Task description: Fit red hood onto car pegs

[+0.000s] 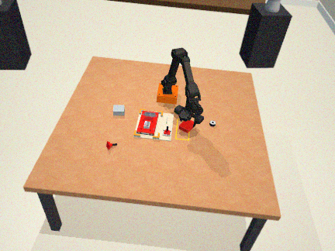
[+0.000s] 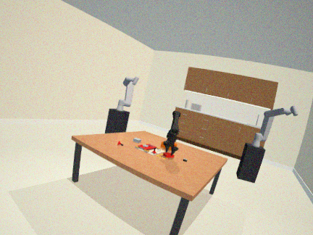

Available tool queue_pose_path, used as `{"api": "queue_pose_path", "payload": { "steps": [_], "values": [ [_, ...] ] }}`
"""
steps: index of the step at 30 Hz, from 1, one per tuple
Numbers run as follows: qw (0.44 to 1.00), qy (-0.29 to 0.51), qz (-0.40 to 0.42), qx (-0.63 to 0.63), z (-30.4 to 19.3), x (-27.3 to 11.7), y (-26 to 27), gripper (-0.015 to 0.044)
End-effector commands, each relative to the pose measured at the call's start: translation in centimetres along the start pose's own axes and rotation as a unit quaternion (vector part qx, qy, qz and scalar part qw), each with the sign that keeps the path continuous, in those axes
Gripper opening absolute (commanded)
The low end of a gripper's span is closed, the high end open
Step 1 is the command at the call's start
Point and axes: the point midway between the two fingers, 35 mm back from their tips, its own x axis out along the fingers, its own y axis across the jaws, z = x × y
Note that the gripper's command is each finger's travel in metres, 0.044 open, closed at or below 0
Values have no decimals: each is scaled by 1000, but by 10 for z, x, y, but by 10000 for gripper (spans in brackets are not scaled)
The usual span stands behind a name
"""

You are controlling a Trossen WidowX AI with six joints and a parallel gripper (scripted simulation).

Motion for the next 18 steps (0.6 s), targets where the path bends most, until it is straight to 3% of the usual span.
{"api": "queue_pose_path", "payload": {
  "steps": [1,18],
  "values": [
    [1000,2,1,2,-1,3,0,440],
    [1000,2,1,2,-1,11,0,440]
  ]
}}
